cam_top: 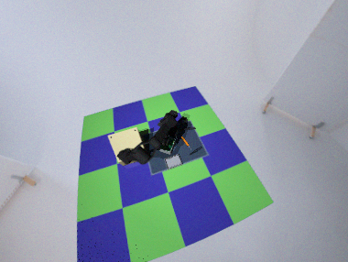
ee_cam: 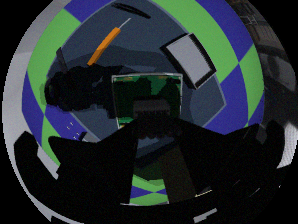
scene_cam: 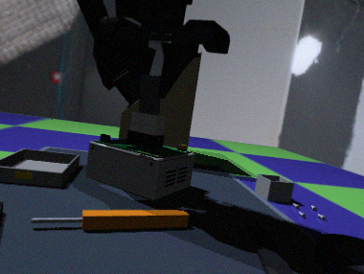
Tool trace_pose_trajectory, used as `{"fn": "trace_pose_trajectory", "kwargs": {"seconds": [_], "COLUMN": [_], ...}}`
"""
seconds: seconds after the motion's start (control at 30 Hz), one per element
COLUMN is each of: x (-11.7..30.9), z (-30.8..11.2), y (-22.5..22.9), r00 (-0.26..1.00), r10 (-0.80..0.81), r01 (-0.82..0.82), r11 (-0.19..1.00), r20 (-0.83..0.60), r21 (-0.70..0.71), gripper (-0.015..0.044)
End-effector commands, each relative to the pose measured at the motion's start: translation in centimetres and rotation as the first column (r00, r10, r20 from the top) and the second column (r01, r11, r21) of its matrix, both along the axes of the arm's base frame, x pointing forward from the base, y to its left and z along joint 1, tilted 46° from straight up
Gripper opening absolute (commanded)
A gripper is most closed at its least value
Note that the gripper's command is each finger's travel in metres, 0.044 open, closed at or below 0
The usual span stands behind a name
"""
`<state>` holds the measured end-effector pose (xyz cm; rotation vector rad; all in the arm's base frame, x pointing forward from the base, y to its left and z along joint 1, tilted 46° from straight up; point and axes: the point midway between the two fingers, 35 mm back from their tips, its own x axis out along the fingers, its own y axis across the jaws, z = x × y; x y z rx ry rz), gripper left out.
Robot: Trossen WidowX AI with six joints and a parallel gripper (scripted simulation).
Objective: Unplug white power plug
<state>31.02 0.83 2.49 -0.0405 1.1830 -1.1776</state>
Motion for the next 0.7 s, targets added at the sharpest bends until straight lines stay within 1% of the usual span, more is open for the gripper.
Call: {"fn": "trace_pose_trajectory", "kwargs": {"seconds": [0.0, 0.2, 0.5, 0.53, 0.67], "x": [0.0, -0.1, -0.1, -0.1, -0.1], "z": [0.8, -0.5, -0.5, -0.5, -0.5], "y": [0.7, -0.5, -0.5, -0.5, -0.5], "r00": [0.999, 0.999, 0.999, 0.999, 0.999], "r10": [0.035, 0.035, 0.035, 0.035, 0.035], "r01": [-0.036, -0.036, -0.036, -0.036, -0.036], "r11": [0.999, 0.999, 0.999, 0.999, 0.999], "r20": [0.022, 0.022, 0.022, 0.022, 0.022], "r21": [0.023, 0.023, 0.023, 0.023, 0.023], "gripper": [0.0000, 0.0000, 0.0236, 0.0253, 0.0253]}}
